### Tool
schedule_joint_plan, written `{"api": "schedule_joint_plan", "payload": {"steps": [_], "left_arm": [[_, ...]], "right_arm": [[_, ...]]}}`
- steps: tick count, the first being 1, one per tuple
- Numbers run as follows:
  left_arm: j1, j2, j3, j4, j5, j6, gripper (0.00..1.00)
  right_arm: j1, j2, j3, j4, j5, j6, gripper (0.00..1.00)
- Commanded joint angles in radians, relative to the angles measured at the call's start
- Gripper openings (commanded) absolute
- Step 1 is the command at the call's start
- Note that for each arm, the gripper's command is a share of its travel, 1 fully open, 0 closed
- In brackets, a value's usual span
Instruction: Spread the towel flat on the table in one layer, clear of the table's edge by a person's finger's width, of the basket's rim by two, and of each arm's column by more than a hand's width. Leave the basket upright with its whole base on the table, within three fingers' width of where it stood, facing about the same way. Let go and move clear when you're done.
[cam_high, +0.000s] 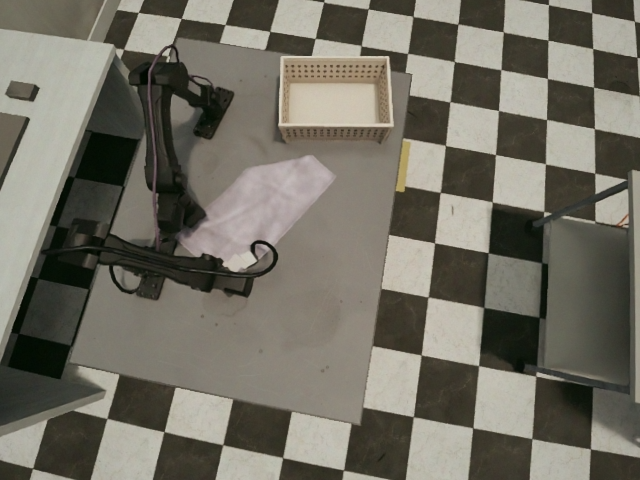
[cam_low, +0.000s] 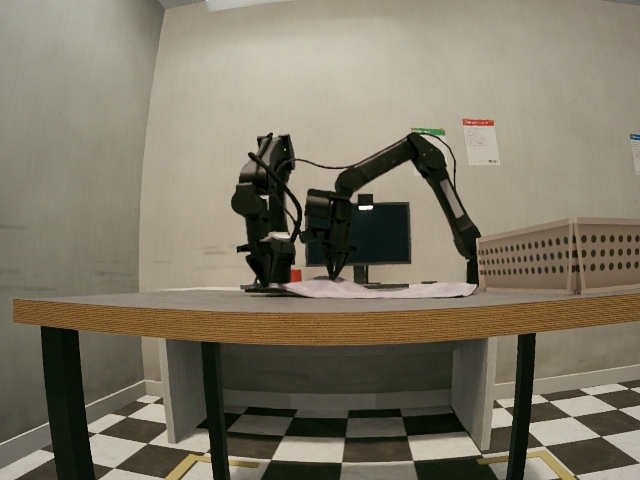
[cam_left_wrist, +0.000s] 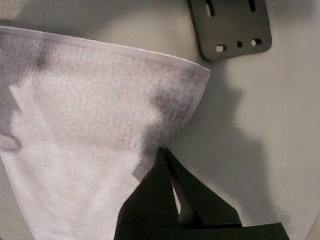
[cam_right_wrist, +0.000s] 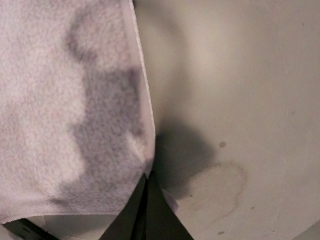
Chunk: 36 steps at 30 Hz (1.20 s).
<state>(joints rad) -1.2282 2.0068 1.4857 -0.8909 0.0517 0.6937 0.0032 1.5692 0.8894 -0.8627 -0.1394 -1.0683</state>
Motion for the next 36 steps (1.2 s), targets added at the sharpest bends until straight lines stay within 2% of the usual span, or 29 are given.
{"api": "schedule_joint_plan", "payload": {"steps": [1,2,4,7,8,13,14,18,19,21,22,24,25,27,28,30,31,35,36], "left_arm": [[-0.013,0.007,-0.001,-0.044,0.025,-0.007,0.00],[0.020,0.039,0.048,-0.035,0.027,0.016,0.00],[0.020,0.040,0.050,-0.037,0.027,0.016,0.00],[0.028,-0.002,0.042,-0.045,0.029,0.018,0.00],[0.041,-0.026,0.003,-0.055,0.033,0.019,0.00],[0.059,-0.057,0.028,-0.066,0.037,0.023,0.00],[0.081,-0.087,-0.001,-0.082,0.042,0.024,0.00],[0.082,-0.090,0.014,-0.085,0.042,0.026,0.00],[0.109,-0.126,0.009,-0.107,0.049,0.028,0.00],[0.110,-0.127,0.012,-0.110,0.049,0.029,0.00],[0.140,-0.167,0.030,-0.131,0.055,0.029,0.00],[0.142,-0.168,0.033,-0.136,0.056,0.031,0.00],[0.175,-0.208,0.038,-0.162,0.062,0.028,0.00],[0.178,-0.208,0.043,-0.169,0.064,0.031,0.00],[0.215,-0.248,0.054,-0.199,0.070,0.025,0.00],[0.219,-0.247,0.062,-0.208,0.073,0.029,0.00],[0.258,-0.284,0.079,-0.240,0.079,0.010,0.00],[0.262,-0.281,0.090,-0.250,0.081,0.015,0.00],[0.307,-0.313,0.124,-0.292,0.089,0.000,0.00]], "right_arm": [[-0.009,0.005,0.036,0.017,0.012,-0.008,0.00],[0.013,-0.048,0.034,-0.029,0.010,0.014,0.00],[0.009,-0.049,0.034,-0.030,0.009,0.014,0.00],[0.017,-0.053,0.048,-0.042,0.000,0.027,0.00],[0.023,-0.060,0.068,-0.059,-0.011,0.047,0.00],[0.033,-0.066,0.100,-0.084,-0.015,0.076,0.00],[0.042,-0.074,0.134,-0.109,-0.021,0.108,0.00],[0.044,-0.072,0.139,-0.112,-0.019,0.110,0.00],[0.056,-0.067,0.184,-0.142,-0.023,0.150,0.00],[0.057,-0.063,0.188,-0.145,-0.022,0.151,0.00],[0.070,-0.070,0.236,-0.175,-0.028,0.193,0.00],[0.071,-0.067,0.243,-0.180,-0.026,0.195,0.00],[0.086,-0.047,0.299,-0.211,-0.030,0.241,0.00],[0.088,-0.054,0.309,-0.218,-0.028,0.244,0.00],[0.103,-0.039,0.371,-0.249,-0.031,0.292,0.00],[0.105,-0.031,0.383,-0.258,-0.024,0.296,0.00],[0.121,-0.028,0.451,-0.288,-0.028,0.345,0.00],[0.124,-0.018,0.466,-0.299,-0.023,0.350,0.00],[0.141,-0.005,0.549,-0.335,-0.019,0.403,0.00]]}}
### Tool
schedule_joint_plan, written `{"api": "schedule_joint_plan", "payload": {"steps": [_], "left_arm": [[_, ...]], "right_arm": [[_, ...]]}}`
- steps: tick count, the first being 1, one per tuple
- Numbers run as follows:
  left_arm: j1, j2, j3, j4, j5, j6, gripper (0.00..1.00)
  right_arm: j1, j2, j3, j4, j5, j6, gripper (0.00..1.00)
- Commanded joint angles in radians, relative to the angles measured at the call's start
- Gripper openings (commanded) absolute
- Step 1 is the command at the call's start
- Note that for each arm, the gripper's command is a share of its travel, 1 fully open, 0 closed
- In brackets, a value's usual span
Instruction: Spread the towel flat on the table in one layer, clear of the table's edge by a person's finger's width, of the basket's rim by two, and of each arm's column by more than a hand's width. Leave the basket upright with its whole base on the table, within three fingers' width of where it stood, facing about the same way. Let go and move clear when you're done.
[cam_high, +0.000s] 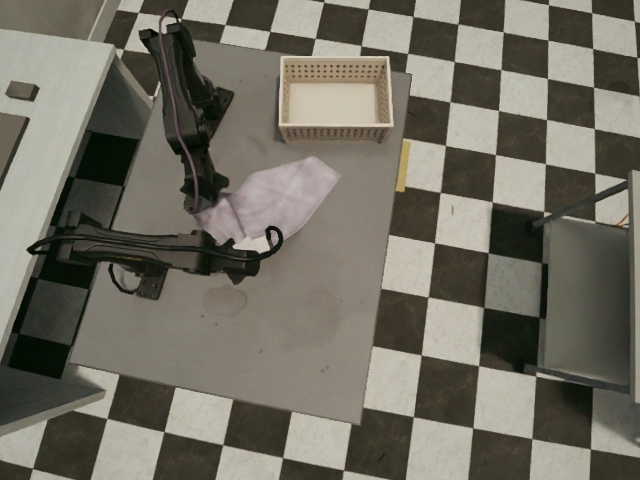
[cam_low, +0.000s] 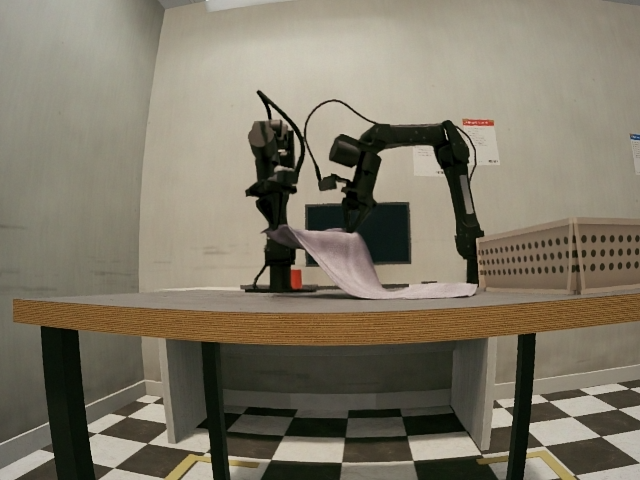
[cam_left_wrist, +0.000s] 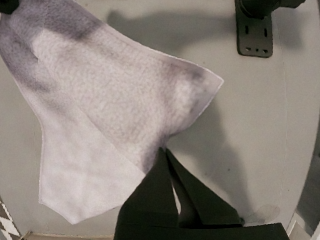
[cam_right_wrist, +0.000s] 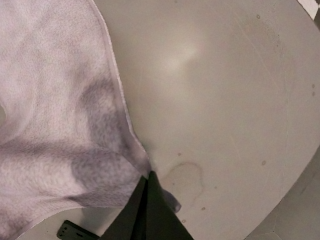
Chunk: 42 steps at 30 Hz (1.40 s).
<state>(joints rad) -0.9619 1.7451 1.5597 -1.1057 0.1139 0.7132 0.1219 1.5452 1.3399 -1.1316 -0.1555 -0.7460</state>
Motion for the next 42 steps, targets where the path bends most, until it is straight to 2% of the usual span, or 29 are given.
{"api": "schedule_joint_plan", "payload": {"steps": [1,2,3,5,6,8,9,11,12,16,17,19,20,22,23,24,26,27,29,30,33,34,35,36,37,38,40,42], "left_arm": [[0.042,-0.050,0.054,-0.081,0.027,-0.018,0.00],[0.043,-0.049,0.057,-0.085,0.028,-0.017,0.00],[0.086,-0.079,0.090,-0.120,0.033,-0.034,0.00],[0.091,-0.073,0.103,-0.131,0.036,-0.031,0.00],[0.136,-0.099,0.144,-0.168,0.040,-0.053,0.00],[0.141,-0.090,0.163,-0.183,0.043,-0.048,0.00],[0.187,-0.109,0.213,-0.219,0.045,-0.076,0.00],[0.192,-0.097,0.237,-0.237,0.048,-0.072,0.00],[0.240,-0.074,0.300,-0.275,0.050,-0.104,0.00],[0.244,-0.058,0.328,-0.296,0.053,-0.101,0.00],[0.293,-0.053,0.414,-0.343,0.054,-0.136,0.00],[0.294,-0.041,0.434,-0.360,0.054,-0.136,0.00],[0.340,-0.043,0.505,-0.387,0.056,-0.171,0.00],[0.343,-0.027,0.533,-0.407,0.056,-0.177,0.00],[0.394,-0.038,0.585,-0.410,0.070,-0.196,0.00],[0.393,-0.080,0.569,-0.392,0.069,-0.218,0.00],[0.446,-0.049,0.634,-0.397,0.084,-0.238,0.00],[0.444,-0.101,0.607,-0.371,0.081,-0.263,0.00],[0.491,-0.095,0.659,-0.364,0.093,-0.286,0.00],[0.492,-0.124,0.630,-0.312,0.090,-0.311,0.00],[0.493,-0.122,0.632,-0.310,0.090,-0.313,0.00],[0.536,-0.107,0.673,-0.289,0.098,-0.341,0.00],[0.532,-0.143,0.601,-0.258,0.077,-0.370,0.00],[0.531,-0.144,0.597,-0.253,0.072,-0.373,0.00],[0.567,-0.161,0.656,-0.222,0.090,-0.401,0.00],[0.564,-0.174,0.587,-0.190,0.067,-0.428,0.00],[0.595,-0.186,0.600,-0.148,0.065,-0.464,0.00],[0.590,-0.209,0.555,-0.104,0.051,-0.489,0.00]], "right_arm": [[0.023,0.023,0.104,-0.071,-0.004,0.082,0.00],[0.024,0.027,0.110,-0.076,-0.004,0.083,0.00],[0.040,0.038,0.190,-0.106,0.002,0.134,0.00],[0.042,0.051,0.209,-0.120,0.002,0.137,0.00],[0.059,0.066,0.296,-0.150,0.006,0.188,0.00],[0.061,0.083,0.321,-0.168,0.011,0.193,0.00],[0.078,0.103,0.414,-0.196,0.012,0.243,0.00],[0.081,0.124,0.445,-0.219,0.018,0.247,0.00],[0.097,0.149,0.545,-0.246,0.020,0.297,0.00],[0.100,0.174,0.584,-0.275,0.026,0.301,0.00],[0.118,0.216,0.712,-0.316,0.033,0.352,0.00],[0.119,0.239,0.750,-0.346,0.035,0.354,0.00],[0.131,0.257,0.838,-0.348,0.033,0.400,0.00],[0.133,0.286,0.886,-0.381,0.037,0.402,0.00],[0.143,0.286,0.941,-0.351,0.030,0.444,0.00],[0.144,0.297,0.959,-0.361,0.032,0.447,0.00],[0.154,0.306,1.024,-0.334,0.030,0.487,0.00],[0.155,0.311,1.031,-0.334,0.032,0.491,0.00],[0.166,0.316,1.082,-0.292,0.032,0.529,0.00],[0.167,0.314,1.079,-0.268,0.033,0.533,0.00],[0.168,0.320,1.088,-0.271,0.036,0.534,0.00],[0.180,0.321,1.122,-0.221,0.041,0.571,0.00],[0.180,0.282,1.105,-0.209,0.040,0.574,0.00],[0.181,0.279,1.105,-0.206,0.043,0.575,0.00],[0.189,0.265,1.113,-0.150,0.044,0.607,0.00],[0.192,0.267,1.065,-0.133,0.049,0.611,0.00],[0.202,0.256,1.063,-0.067,0.056,0.640,0.00],[0.205,0.238,1.019,-0.026,0.063,0.645,0.00]]}}
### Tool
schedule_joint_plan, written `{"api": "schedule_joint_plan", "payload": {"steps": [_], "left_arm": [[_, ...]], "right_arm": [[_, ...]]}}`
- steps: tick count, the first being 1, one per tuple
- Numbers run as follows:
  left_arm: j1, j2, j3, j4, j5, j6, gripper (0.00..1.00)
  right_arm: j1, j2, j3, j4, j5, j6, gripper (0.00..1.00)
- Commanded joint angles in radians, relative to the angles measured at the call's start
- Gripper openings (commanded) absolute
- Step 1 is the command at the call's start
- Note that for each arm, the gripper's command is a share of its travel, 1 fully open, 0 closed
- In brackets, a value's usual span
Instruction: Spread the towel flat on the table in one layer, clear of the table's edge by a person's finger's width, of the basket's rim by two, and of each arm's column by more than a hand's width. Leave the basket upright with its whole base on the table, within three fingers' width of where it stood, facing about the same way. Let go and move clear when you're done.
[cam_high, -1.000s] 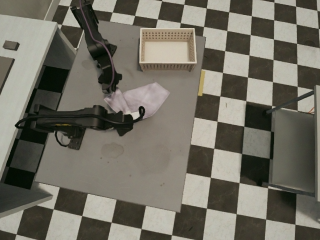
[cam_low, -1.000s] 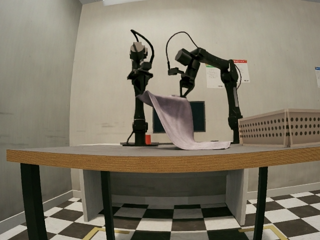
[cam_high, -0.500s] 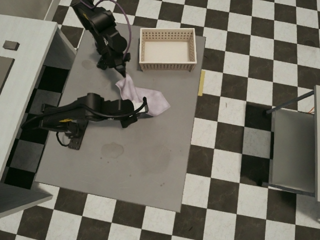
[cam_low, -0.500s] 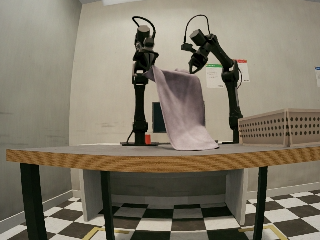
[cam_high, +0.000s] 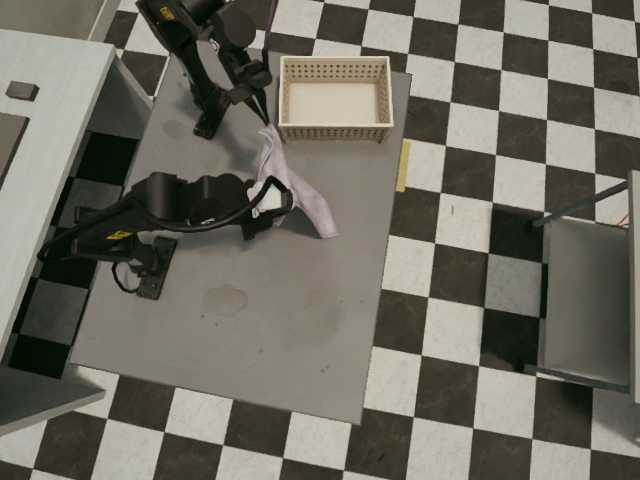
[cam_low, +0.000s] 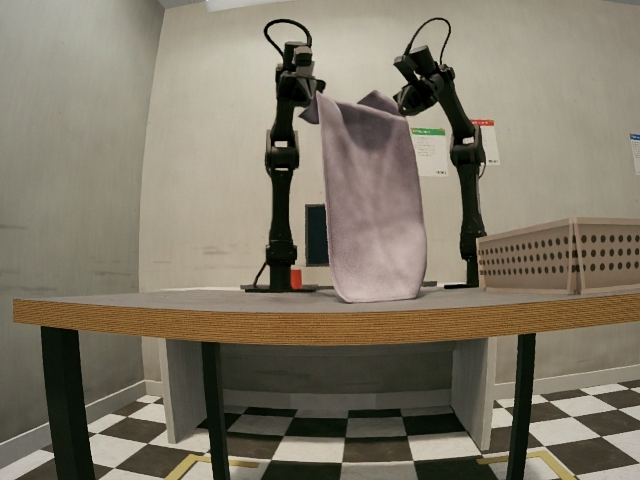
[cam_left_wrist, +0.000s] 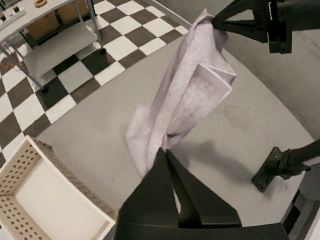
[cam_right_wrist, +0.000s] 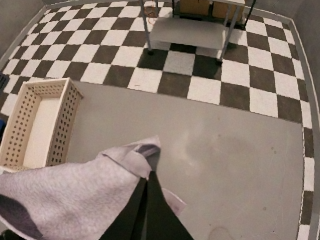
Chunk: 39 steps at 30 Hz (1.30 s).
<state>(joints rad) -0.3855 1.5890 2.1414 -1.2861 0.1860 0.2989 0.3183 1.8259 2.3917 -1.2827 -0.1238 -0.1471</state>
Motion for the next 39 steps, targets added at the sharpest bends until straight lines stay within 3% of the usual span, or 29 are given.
{"api": "schedule_joint_plan", "payload": {"steps": [1,12,13,22,39], "left_arm": [[0.038,-0.065,-0.021,0.119,-0.027,-0.111,0.00],[0.038,-0.125,-0.118,0.308,-0.114,-0.229,0.00],[0.049,-0.088,-0.061,0.321,-0.140,-0.262,0.00],[0.046,-0.050,0.007,0.295,-0.196,-0.307,0.00],[0.045,-0.062,0.018,0.288,-0.199,-0.305,0.00]], "right_arm": [[0.018,-0.054,-0.041,0.189,0.037,0.071,0.00],[0.046,-0.136,-0.230,0.475,0.085,0.123,0.00],[0.054,-0.119,-0.217,0.504,0.098,0.138,0.00],[0.064,-0.080,-0.172,0.575,0.127,0.155,0.00],[0.064,-0.093,-0.169,0.576,0.129,0.150,0.00]]}}
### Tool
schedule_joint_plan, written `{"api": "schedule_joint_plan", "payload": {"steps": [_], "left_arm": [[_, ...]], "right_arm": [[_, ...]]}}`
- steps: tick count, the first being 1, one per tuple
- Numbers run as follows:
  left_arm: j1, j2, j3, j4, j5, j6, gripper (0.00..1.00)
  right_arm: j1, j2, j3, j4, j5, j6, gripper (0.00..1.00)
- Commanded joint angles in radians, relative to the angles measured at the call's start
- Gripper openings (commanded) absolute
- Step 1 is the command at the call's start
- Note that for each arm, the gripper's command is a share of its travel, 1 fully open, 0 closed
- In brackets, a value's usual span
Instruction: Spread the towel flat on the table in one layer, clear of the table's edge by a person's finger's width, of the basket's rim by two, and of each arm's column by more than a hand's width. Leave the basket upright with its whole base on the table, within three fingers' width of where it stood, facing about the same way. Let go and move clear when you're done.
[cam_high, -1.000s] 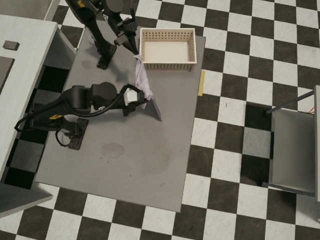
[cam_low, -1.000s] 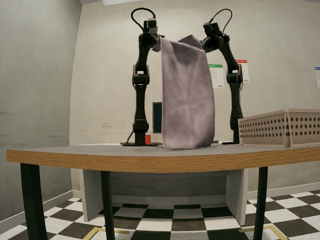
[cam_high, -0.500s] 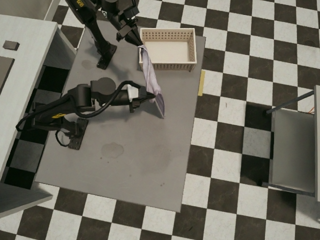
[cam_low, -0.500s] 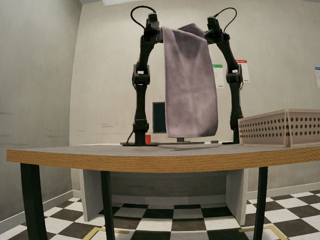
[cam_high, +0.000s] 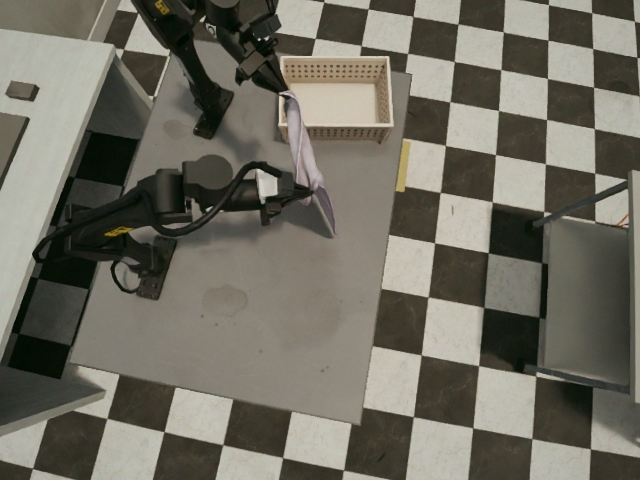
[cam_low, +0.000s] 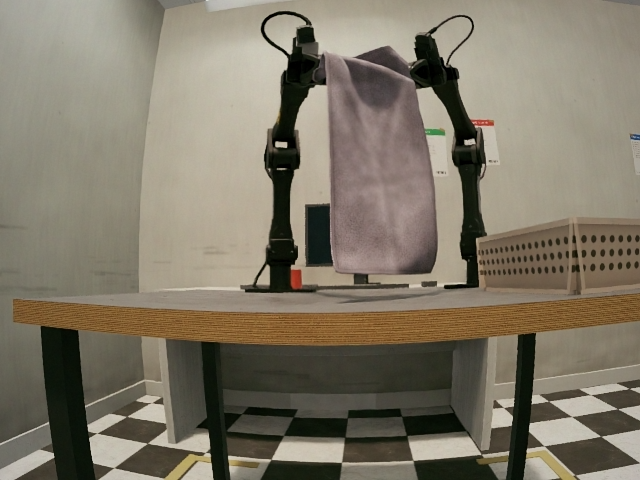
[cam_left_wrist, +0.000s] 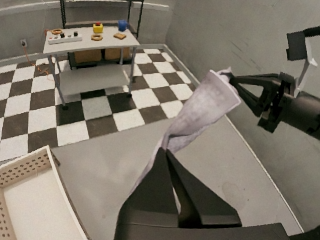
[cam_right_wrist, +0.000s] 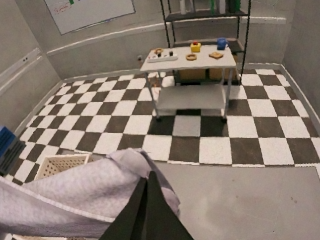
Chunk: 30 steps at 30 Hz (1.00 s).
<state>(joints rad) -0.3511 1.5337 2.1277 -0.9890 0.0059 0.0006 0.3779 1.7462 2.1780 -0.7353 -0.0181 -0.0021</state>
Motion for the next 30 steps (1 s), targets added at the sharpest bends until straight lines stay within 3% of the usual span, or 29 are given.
{"api": "schedule_joint_plan", "payload": {"steps": [1,10,16,17,21,22,24,26,30], "left_arm": [[0.010,-0.006,0.031,-0.010,-0.019,-0.007,0.00],[0.020,0.018,0.034,0.008,-0.018,-0.007,0.00],[0.067,0.067,0.054,0.071,-0.018,-0.006,0.00],[0.099,0.097,0.062,0.108,-0.017,-0.005,0.00],[0.096,0.114,0.087,0.085,-0.018,-0.006,0.00],[0.129,0.136,0.072,0.164,-0.017,-0.004,0.00],[0.129,0.143,0.082,0.161,-0.018,-0.005,0.00],[0.158,0.170,0.071,0.230,-0.017,-0.004,0.00],[0.150,0.184,0.091,0.226,-0.017,-0.005,0.00]], "right_arm": [[0.004,-0.014,0.045,0.028,0.023,0.005,0.00],[0.001,0.014,0.050,0.042,0.023,0.005,0.00],[-0.015,0.079,0.068,0.139,0.023,0.006,0.00],[-0.018,0.111,0.057,0.221,0.023,0.006,0.00],[-0.017,0.129,0.085,0.217,0.024,0.006,0.00],[-0.022,0.146,0.028,0.355,0.022,0.005,0.00],[-0.021,0.159,-0.010,0.380,0.023,0.006,0.00],[-0.025,0.179,-0.080,0.553,0.019,0.006,0.00],[-0.024,0.164,-0.172,0.708,0.022,0.006,0.00]]}}
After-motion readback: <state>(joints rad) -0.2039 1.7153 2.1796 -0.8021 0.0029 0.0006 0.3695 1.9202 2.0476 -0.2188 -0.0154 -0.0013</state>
